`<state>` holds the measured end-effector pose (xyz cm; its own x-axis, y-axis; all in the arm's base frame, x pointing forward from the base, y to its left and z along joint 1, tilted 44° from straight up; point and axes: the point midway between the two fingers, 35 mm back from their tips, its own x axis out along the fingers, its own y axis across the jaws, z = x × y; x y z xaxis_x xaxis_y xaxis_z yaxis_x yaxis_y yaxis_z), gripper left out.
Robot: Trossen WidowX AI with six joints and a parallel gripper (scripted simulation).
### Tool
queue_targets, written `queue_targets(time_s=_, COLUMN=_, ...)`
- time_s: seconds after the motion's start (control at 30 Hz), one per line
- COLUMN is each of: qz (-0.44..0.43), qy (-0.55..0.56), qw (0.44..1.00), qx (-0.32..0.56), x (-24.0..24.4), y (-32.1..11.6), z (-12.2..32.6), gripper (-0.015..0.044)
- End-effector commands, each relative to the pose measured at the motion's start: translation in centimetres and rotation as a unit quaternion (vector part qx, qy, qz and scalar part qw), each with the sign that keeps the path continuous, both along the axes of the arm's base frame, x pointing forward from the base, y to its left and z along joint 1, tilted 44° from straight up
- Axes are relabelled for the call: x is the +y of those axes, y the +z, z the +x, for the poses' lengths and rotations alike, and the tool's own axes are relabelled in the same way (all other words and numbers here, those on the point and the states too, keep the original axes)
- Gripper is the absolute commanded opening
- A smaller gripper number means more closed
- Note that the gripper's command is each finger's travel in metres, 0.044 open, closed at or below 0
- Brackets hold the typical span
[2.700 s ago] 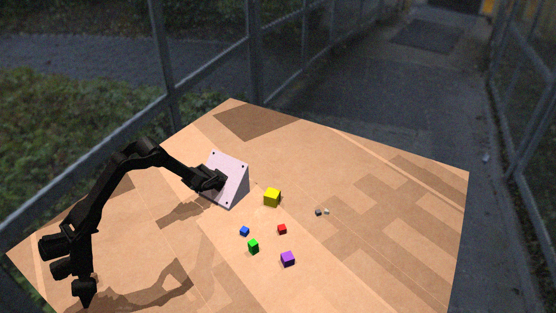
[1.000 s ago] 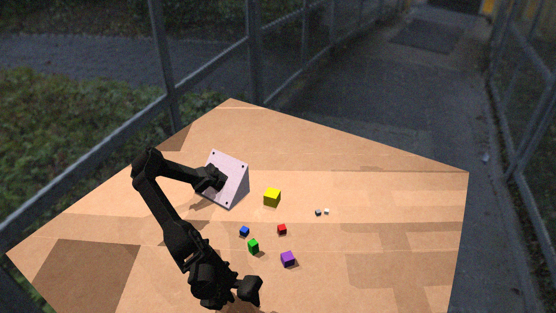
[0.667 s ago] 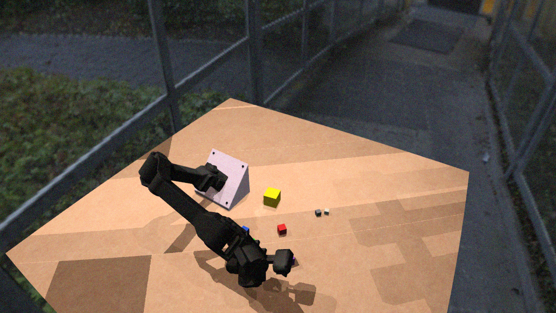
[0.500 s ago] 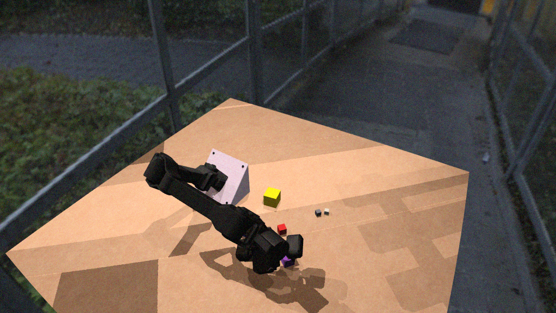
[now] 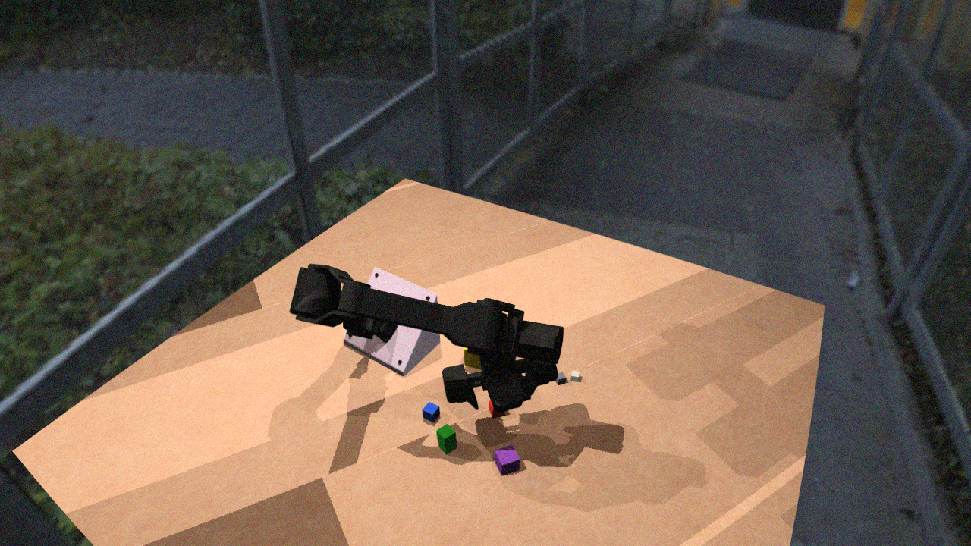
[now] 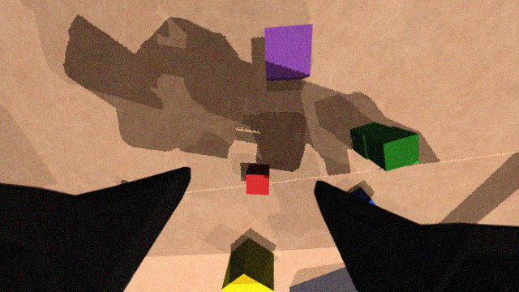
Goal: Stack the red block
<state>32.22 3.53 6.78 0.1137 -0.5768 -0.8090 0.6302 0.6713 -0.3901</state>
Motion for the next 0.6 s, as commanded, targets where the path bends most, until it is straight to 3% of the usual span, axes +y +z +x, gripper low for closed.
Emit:
queue_targets(time_s=0.0, qz=-0.044, qy=0.025, qw=0.998, qx=0.026, x=1.6, y=-0.9, z=-1.7, gripper=0.0440)
queue_targets(time_s=0.27, qz=-0.074, qy=0.045, qw=0.996, qx=0.038, x=2.5, y=-1.3, z=-2.8, gripper=0.0440)
queue_targets(time_s=0.57, qz=-0.075, qy=0.045, qw=0.995, qx=0.038, x=-0.2, y=-4.0, z=-2.4, gripper=0.0440)
